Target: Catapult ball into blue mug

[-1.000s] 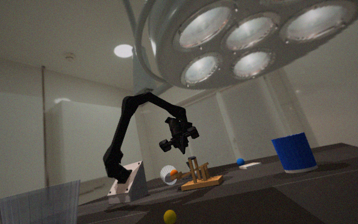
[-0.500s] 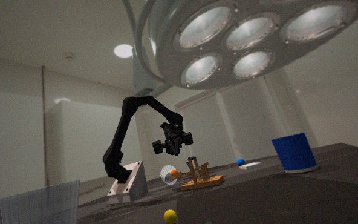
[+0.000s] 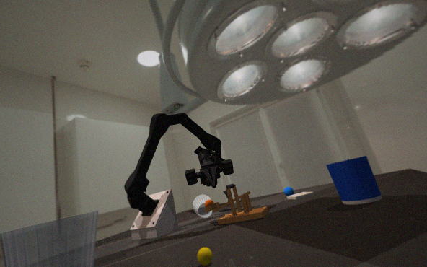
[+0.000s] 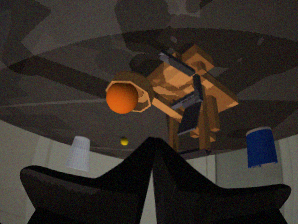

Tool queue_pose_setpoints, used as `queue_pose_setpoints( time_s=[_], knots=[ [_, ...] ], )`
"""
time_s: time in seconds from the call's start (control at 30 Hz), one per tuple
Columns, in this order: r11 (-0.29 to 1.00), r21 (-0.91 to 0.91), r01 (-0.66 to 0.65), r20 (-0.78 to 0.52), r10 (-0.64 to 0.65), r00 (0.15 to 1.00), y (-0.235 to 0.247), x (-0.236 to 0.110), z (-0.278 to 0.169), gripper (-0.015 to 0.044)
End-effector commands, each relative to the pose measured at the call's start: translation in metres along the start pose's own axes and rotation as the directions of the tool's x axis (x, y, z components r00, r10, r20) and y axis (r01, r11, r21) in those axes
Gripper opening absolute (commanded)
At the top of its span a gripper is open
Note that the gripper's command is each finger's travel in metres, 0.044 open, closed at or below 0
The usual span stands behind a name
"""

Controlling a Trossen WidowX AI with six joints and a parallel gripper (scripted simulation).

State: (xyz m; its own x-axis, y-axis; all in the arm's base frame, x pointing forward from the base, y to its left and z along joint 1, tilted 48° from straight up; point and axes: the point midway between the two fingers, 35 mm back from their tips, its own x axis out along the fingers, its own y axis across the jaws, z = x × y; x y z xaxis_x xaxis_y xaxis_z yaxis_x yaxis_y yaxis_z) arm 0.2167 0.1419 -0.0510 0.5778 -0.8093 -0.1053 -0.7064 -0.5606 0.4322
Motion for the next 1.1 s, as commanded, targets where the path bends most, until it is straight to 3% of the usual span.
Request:
queue_pose_setpoints(
  time_s=[0.0,1.07],
  knots=[
    [1.0,-0.013,-0.003,-0.005,0.002,1.0,0.0,0.007,0.006,0.0],
    [1.0,-0.027,-0.009,-0.014,0.008,1.0,-0.001,0.045,0.043,0.0]
  ],
)
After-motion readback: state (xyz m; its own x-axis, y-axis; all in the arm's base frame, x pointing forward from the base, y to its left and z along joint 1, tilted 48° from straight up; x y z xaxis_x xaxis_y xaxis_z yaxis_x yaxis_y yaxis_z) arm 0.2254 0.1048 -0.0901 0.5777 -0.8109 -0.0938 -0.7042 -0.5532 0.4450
